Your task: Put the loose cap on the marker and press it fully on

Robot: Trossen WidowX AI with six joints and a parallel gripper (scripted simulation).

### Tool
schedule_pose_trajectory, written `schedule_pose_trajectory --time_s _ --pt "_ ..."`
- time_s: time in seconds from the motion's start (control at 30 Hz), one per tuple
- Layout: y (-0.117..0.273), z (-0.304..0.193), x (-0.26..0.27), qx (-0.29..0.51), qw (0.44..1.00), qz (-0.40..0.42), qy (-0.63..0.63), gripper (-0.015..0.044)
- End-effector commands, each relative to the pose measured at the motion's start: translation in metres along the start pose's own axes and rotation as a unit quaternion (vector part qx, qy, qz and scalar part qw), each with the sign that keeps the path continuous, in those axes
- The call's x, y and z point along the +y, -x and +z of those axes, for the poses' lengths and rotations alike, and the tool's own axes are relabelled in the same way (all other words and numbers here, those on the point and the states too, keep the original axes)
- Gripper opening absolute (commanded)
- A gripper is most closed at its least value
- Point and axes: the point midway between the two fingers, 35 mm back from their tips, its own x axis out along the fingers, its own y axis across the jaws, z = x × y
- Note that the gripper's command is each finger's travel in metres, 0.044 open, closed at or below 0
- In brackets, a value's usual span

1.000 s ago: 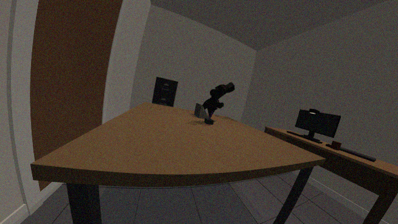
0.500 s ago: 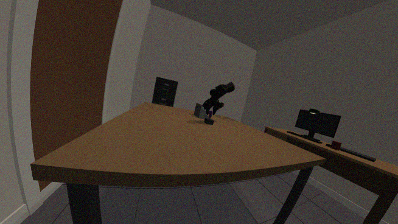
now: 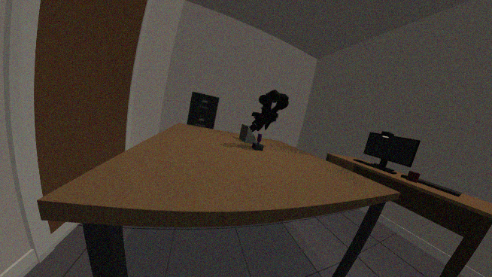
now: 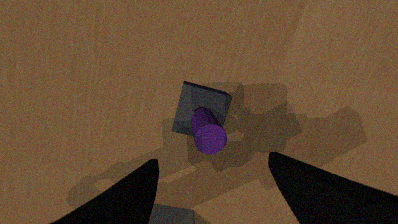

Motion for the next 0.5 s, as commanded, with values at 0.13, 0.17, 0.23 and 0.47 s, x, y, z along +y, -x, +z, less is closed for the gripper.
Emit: schedule_pose_trajectory --time_s 0.13,0.17,0.23,0.47 --pt "-0.0052 -0.0013 -0.0021 0.0 0.989 0.001 -0.151 0.0151" --pt "-0.0052 -0.0013 -0.0021 0.0 0.989 0.001 -0.151 0.0125" --pt "-0.0052 -0.0013 -0.0021 0.0 0.989 0.001 -0.151 0.0072" --pt "-0.0052 -0.0013 -0.0021 0.0 0.989 0.001 -0.151 0.0"
